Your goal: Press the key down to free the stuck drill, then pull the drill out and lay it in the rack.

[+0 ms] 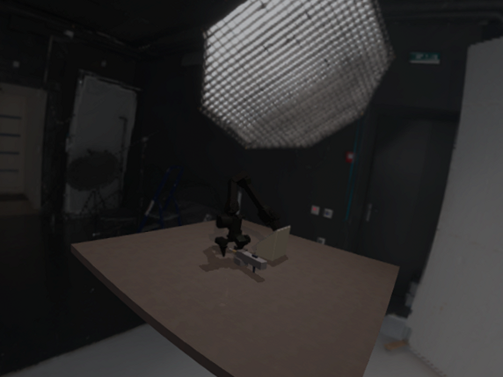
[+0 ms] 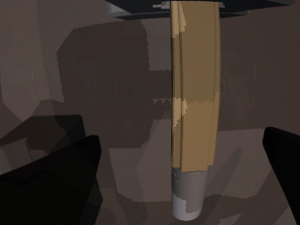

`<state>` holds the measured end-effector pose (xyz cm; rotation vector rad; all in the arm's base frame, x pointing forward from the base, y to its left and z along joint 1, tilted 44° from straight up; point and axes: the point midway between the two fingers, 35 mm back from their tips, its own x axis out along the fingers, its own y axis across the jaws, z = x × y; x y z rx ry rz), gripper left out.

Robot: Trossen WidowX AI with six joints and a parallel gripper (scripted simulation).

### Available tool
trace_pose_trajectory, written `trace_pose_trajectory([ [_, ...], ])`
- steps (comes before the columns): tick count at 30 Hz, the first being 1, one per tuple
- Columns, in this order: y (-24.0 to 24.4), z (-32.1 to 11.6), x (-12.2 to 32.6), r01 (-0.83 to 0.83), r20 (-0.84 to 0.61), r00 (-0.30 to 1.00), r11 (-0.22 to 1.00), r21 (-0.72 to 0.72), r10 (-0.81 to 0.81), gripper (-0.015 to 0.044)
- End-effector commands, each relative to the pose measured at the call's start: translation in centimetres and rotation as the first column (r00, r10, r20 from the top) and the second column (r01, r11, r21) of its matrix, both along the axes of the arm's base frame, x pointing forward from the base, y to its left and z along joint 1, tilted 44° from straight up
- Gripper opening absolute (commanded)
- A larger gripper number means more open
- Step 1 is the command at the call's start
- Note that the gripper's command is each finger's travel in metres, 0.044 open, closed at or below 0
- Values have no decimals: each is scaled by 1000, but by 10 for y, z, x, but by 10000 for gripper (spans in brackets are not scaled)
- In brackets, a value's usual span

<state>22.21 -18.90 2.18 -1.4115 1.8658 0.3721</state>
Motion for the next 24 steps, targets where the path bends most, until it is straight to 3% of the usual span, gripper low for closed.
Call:
trace_pose_trajectory([
  [1,1,-3,1,2,2,1000,1000,5,-2,440],
  [13,3,-7,2,2,2,1000,1000,6,-2,440],
  [24,2,-4,2,0,2,1000,1000,-1,0,151],
])
